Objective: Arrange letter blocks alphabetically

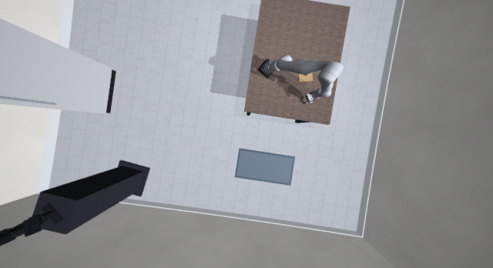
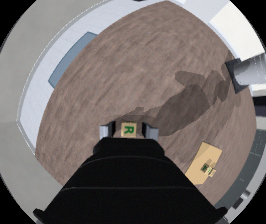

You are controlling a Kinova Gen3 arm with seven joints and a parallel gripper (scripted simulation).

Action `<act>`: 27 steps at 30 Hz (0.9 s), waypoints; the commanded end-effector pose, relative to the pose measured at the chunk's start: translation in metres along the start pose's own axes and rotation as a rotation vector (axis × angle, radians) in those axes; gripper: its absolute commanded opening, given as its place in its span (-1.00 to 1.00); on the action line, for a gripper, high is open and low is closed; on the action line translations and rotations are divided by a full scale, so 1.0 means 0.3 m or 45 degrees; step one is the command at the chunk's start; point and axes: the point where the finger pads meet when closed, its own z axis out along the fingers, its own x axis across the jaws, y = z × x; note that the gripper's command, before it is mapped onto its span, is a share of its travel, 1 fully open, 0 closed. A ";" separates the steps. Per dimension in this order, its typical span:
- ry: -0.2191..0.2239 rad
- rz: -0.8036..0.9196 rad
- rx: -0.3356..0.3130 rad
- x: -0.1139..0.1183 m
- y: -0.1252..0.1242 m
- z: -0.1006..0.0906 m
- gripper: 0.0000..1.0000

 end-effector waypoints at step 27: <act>-0.004 0.001 -0.004 -0.002 0.002 0.003 0.58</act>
